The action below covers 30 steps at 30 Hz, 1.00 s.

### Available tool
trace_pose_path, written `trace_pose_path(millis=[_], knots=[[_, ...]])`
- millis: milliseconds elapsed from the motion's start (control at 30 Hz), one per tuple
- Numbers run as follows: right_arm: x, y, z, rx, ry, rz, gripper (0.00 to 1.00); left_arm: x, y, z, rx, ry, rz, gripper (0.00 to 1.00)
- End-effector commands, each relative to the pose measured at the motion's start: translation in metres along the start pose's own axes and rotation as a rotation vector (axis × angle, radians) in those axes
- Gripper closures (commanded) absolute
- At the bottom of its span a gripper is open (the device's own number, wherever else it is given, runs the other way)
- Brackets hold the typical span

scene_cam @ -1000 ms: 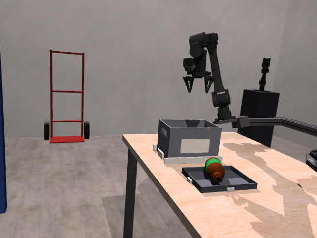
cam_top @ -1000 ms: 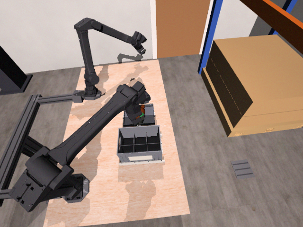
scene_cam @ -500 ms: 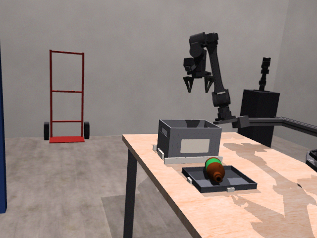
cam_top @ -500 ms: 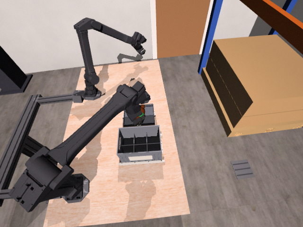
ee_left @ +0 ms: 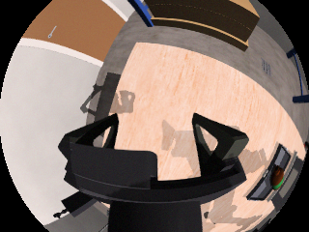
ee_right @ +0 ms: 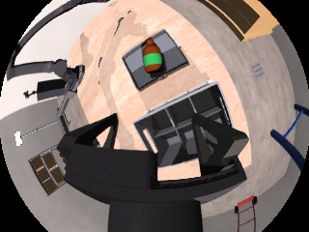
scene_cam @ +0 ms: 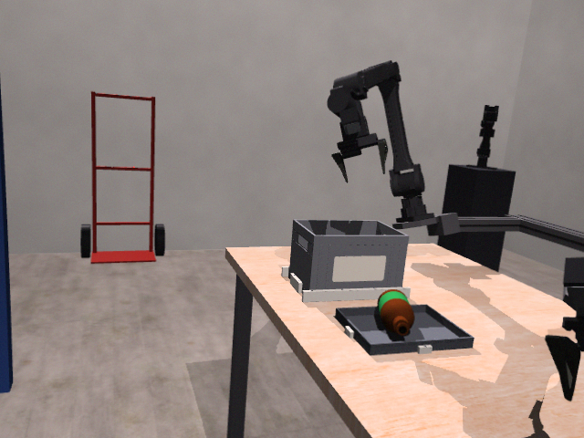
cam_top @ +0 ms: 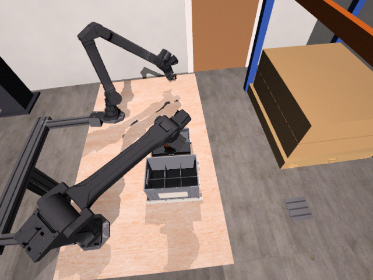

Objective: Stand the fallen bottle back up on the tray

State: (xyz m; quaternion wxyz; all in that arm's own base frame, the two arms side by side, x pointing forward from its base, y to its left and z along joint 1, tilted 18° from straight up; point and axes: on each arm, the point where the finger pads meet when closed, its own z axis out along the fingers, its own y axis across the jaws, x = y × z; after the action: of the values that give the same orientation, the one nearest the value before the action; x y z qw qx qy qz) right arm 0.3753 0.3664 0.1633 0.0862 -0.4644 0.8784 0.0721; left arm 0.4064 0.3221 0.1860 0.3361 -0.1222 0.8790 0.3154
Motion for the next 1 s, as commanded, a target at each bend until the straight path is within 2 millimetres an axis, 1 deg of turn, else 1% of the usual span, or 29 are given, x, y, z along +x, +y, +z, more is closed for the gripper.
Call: trace_pose_path(millis=[0,33,67,167,200,233,267,333,367,400,467,500,567,600,633,667,700,733,800,833,867,967], knots=[[-0.001,-0.007,0.024,-0.063,-0.027,-0.210,0.00,0.002,-0.035,-0.028,0.053,-0.036,0.025,0.00],[-0.004,-0.007,0.025,-0.086,-0.053,-0.248,0.00,0.010,-0.052,-0.036,0.081,-0.034,0.042,0.00],[-0.018,-0.009,0.017,-0.096,-0.102,-0.290,0.00,0.015,-0.068,-0.044,0.107,-0.037,0.057,0.00],[-0.026,-0.010,0.019,-0.145,-0.180,-0.407,0.00,0.031,-0.117,-0.070,0.184,-0.053,0.102,0.00],[-0.022,-0.009,0.025,-0.165,-0.197,-0.447,0.00,0.037,-0.134,-0.080,0.213,-0.058,0.119,0.00],[-0.025,-0.010,0.025,-0.178,-0.226,-0.485,0.00,0.043,-0.152,-0.089,0.241,-0.064,0.134,0.00],[-0.033,-0.012,0.020,-0.180,-0.259,-0.517,0.00,0.047,-0.165,-0.096,0.263,-0.068,0.146,0.00],[-0.036,-0.013,0.020,-0.195,-0.305,-0.579,0.00,0.055,-0.193,-0.111,0.308,-0.077,0.171,0.00],[-0.038,-0.013,0.019,-0.203,-0.332,-0.611,0.00,0.062,-0.210,-0.118,0.335,-0.076,0.191,0.00],[-0.038,-0.013,0.021,-0.213,-0.356,-0.644,0.00,0.073,-0.232,-0.120,0.364,-0.061,0.217,0.00],[-0.038,-0.013,0.021,-0.213,-0.356,-0.644,0.00,0.073,-0.232,-0.120,0.364,-0.061,0.217,0.00],[-0.042,-0.015,0.018,-0.215,-0.389,-0.682,0.00,0.063,-0.248,-0.130,0.388,-0.091,0.220,0.00],[-0.044,-0.016,0.018,-0.228,-0.442,-0.741,0.00,0.071,-0.283,-0.149,0.440,-0.110,0.252,0.00],[-0.043,-0.016,0.020,-0.236,-0.461,-0.761,0.00,0.081,-0.298,-0.157,0.464,-0.108,0.275,0.00],[-0.047,-0.017,0.016,-0.236,-0.487,-0.781,0.00,0.091,-0.312,-0.164,0.486,-0.106,0.299,0.00],[-0.049,-0.017,0.015,-0.239,-0.506,-0.795,0.00,0.085,-0.326,-0.173,0.507,-0.125,0.307,0.00],[-0.050,-0.017,0.014,-0.243,-0.521,-0.805,0.00,0.089,-0.339,-0.180,0.526,-0.130,0.324,0.00],[-0.050,-0.018,0.014,-0.246,-0.533,-0.811,0.00,0.078,-0.353,-0.190,0.546,-0.155,0.326,0.00],[-0.048,-0.017,0.016,-0.261,-0.546,-0.811,0.00,0.087,-0.379,-0.204,0.586,-0.165,0.362,0.00],[-0.050,-0.017,0.014,-0.266,-0.552,-0.797,0.00,0.091,-0.393,-0.212,0.606,-0.170,0.381,0.00],[-0.052,-0.017,0.012,-0.267,-0.557,-0.793,0.00,0.095,-0.403,-0.218,0.622,-0.175,0.396,0.00],[-0.052,-0.009,0.014,-0.280,-0.552,-0.799,0.00,0.103,-0.426,-0.232,0.659,-0.187,0.430,0.00]])
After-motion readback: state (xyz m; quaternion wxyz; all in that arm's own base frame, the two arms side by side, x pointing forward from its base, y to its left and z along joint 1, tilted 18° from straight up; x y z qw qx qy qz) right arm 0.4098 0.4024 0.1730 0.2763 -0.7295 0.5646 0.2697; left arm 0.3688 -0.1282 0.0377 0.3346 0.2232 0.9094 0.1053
